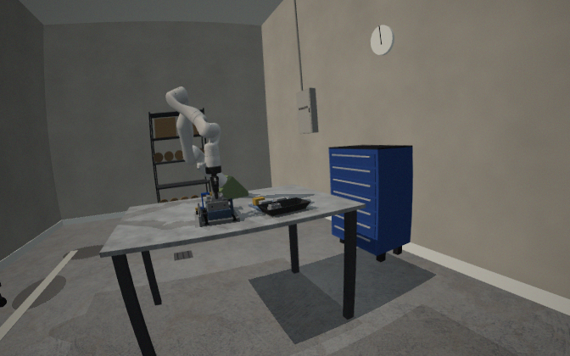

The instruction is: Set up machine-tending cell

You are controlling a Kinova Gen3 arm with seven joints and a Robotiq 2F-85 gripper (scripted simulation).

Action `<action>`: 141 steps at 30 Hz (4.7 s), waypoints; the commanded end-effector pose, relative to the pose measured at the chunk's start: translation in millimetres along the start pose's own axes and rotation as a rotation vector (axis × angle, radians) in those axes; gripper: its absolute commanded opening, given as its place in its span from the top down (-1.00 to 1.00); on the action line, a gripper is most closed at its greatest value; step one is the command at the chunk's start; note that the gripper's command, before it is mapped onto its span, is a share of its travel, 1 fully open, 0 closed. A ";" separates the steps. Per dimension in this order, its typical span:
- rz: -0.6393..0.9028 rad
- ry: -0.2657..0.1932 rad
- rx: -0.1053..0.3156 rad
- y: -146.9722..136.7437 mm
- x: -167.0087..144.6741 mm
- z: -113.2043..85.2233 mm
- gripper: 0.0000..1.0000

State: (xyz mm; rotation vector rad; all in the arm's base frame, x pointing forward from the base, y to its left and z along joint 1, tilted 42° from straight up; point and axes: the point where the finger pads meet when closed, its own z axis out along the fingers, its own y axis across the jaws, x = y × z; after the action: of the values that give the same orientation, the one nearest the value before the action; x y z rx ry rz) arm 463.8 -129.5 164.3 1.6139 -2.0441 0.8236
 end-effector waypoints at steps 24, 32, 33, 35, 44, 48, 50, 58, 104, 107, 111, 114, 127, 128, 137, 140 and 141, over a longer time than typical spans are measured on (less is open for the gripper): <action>0.000 0.000 0.001 -0.3 -0.2 -1.4 1.00; 0.000 0.000 0.001 -0.3 -0.2 -9.8 1.00; 0.000 0.000 0.001 -0.3 -0.2 -11.4 1.00; 0.000 0.000 0.001 -0.3 -0.2 -14.8 1.00; 0.000 0.000 0.001 -0.3 -0.2 -27.9 1.00; 0.000 0.000 0.001 -0.3 -0.2 -34.9 1.00; 0.000 0.000 0.001 -0.2 -0.2 -37.9 1.00; 0.000 0.000 0.001 -0.2 -0.2 -44.1 1.00; -0.044 0.026 0.029 -46.9 -103.2 -61.5 1.00; -0.047 0.027 0.031 -48.7 -110.6 -62.2 1.00; -0.061 0.029 0.035 -54.7 -142.1 -64.1 1.00; -0.072 0.029 0.036 -57.4 -167.2 -65.0 1.00; -0.115 0.022 0.033 -53.3 -259.6 -62.7 1.00; -0.119 0.021 0.032 -52.0 -267.3 -62.1 1.00; -0.149 0.011 0.019 -36.6 -326.8 -55.4 1.00; -0.155 0.009 0.017 -33.0 -337.1 -53.8 1.00; -0.155 0.009 0.017 -33.0 -337.1 -53.8 1.00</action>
State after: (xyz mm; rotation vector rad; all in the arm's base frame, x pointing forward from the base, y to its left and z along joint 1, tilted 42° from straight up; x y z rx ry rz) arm 577.5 145.3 4.3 1.7493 -1.8993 0.7915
